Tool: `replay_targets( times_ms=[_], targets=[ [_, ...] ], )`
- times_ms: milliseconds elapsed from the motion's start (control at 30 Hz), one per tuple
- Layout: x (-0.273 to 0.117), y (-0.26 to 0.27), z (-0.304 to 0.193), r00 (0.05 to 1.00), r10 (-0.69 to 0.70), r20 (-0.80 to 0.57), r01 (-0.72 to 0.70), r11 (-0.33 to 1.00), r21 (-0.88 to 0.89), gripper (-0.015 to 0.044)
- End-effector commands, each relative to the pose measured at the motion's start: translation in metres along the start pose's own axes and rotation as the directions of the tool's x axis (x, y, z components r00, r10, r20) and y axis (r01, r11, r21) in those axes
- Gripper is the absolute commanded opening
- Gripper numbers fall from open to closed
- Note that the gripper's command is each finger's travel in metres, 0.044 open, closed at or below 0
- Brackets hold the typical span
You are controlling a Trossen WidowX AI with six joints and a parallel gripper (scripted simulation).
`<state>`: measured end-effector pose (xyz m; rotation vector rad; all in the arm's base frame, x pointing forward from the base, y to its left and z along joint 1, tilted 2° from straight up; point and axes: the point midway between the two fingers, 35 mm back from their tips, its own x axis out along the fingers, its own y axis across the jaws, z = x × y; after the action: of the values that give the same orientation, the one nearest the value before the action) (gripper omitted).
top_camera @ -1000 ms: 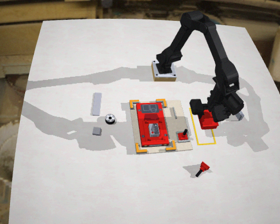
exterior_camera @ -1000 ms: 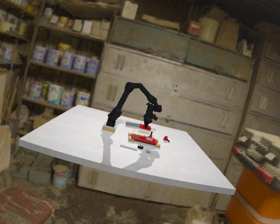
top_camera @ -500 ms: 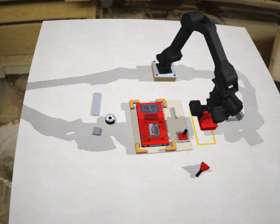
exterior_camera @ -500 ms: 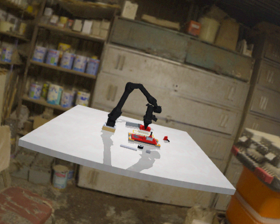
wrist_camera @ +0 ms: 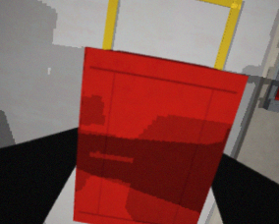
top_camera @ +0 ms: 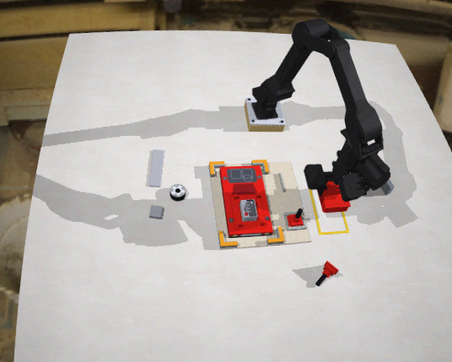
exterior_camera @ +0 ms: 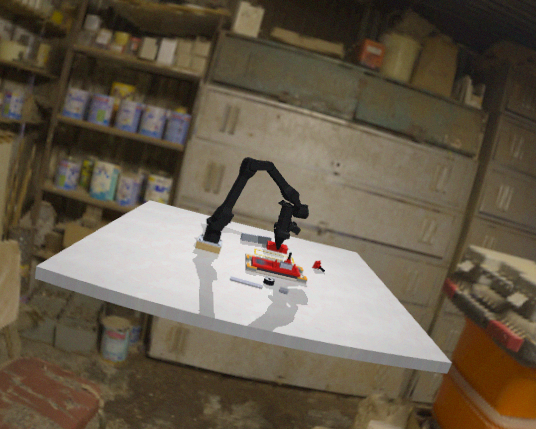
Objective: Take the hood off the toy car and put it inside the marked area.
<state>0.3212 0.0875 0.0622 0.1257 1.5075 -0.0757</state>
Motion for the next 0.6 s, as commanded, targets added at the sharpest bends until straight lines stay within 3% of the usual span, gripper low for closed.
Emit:
replay_targets(
  times_ms=[0, 567],
  targets=[
    [0.003, -0.0008, -0.0006, 1.0, -0.004, -0.001, 0.004, 1.0, 0.004, 0.0],
    [0.0126, -0.0014, -0.0018, 1.0, -0.004, -0.001, 0.004, 1.0, 0.004, 0.0]
  ],
)
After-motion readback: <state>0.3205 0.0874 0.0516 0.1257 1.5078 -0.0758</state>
